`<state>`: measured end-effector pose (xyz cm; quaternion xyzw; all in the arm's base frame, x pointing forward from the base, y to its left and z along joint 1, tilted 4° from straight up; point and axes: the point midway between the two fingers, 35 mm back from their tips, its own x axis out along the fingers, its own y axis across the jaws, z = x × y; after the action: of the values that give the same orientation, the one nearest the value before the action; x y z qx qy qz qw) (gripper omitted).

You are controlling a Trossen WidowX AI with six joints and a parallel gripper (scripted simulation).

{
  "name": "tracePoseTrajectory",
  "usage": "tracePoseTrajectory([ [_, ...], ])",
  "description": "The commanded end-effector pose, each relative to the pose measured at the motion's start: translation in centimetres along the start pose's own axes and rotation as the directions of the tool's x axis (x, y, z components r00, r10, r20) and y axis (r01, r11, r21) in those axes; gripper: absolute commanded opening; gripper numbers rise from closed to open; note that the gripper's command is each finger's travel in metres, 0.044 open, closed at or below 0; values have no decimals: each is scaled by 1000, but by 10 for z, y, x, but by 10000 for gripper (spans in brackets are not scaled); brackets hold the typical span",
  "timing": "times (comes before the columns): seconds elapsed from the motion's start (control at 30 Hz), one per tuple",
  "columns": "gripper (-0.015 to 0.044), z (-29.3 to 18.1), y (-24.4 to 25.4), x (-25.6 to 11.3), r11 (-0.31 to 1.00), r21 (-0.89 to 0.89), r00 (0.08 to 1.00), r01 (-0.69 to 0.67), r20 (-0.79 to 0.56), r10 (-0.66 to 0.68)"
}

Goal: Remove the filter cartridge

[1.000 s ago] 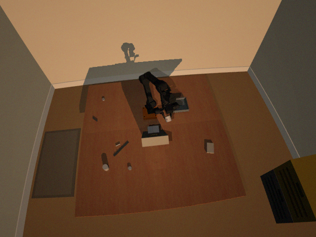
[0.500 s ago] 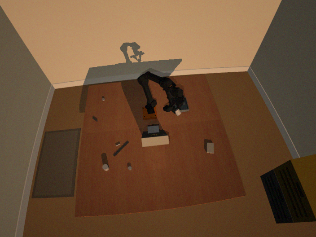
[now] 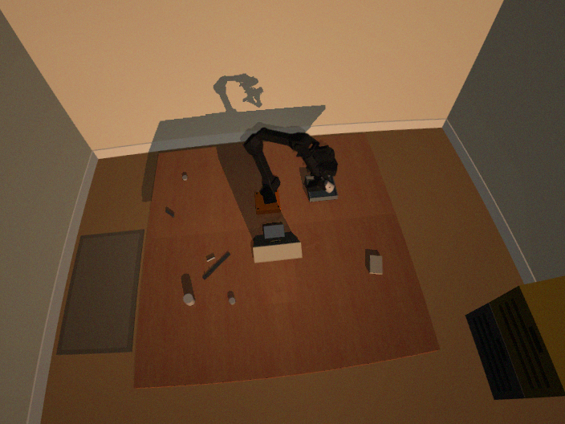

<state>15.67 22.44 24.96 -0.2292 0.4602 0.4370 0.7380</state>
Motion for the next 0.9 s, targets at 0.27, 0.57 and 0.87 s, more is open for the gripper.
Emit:
tracePoseTrajectory([
  [0.27, 0, -1, 21, 9, 996, -75, 999, -42, 20, 44],
  [0.57, 0, -16, 59, 36, 976, -187, 993, -114, 17, 119],
  [0.87, 0, -41, 98, 60, 935, -305, 981, -183, -1, 192],
])
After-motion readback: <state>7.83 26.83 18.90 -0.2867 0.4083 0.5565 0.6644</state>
